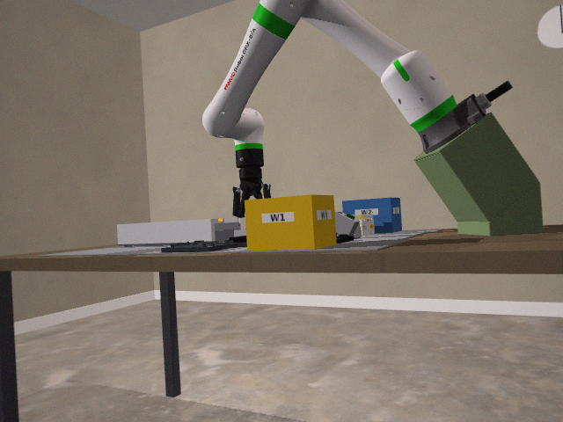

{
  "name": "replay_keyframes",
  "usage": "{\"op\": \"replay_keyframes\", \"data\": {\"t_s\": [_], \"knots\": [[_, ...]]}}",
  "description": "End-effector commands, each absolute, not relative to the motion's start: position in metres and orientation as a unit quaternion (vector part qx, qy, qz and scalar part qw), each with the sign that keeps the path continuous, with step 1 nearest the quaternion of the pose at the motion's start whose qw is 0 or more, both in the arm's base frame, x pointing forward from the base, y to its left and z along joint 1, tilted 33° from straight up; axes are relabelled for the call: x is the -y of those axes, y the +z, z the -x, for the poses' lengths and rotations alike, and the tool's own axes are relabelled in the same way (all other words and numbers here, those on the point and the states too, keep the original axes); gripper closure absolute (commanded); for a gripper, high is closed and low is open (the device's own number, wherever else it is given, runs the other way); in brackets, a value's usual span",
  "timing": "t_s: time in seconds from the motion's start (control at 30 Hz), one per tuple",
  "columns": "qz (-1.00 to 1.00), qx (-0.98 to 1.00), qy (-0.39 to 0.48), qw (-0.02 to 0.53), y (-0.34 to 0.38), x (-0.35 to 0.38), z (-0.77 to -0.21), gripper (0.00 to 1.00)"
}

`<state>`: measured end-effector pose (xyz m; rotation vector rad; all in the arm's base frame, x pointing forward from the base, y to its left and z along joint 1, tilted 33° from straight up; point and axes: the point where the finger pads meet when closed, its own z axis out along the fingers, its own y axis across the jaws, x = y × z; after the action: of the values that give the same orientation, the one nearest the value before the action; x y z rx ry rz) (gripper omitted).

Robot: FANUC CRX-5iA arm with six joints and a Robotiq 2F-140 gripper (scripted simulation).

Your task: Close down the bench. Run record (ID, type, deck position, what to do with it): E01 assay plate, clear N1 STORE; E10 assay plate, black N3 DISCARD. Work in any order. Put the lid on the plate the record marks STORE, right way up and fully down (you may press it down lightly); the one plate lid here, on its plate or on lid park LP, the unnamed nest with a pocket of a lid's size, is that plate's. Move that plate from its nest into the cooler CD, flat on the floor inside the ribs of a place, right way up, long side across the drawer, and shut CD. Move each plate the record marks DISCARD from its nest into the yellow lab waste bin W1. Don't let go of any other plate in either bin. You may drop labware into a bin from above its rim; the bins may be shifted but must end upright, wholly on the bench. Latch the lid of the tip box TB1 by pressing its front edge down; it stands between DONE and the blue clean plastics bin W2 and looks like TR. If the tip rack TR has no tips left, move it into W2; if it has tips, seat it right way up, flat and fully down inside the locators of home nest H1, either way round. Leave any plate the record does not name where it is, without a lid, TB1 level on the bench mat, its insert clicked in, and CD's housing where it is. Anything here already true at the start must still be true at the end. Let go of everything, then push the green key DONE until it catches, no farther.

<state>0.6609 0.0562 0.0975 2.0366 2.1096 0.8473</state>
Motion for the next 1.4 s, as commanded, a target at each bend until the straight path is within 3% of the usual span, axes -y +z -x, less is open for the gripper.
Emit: {"op": "replay_keyframes", "data": {"t_s": [0.0, 0.83, 0.87, 1.37], "knots": [[-0.667, -0.691, 0.277, 0.044, 0.0968, -0.0564, -0.6606, 1.0], [-0.667, -0.691, 0.277, 0.044, 0.0968, -0.0564, -0.6606, 1.0], [-0.667, -0.691, 0.277, 0.044, 0.0968, -0.0564, -0.6606, 0.34], [-0.667, -0.691, 0.277, 0.044, 0.0968, -0.0564, -0.6606, 0.34]]}}
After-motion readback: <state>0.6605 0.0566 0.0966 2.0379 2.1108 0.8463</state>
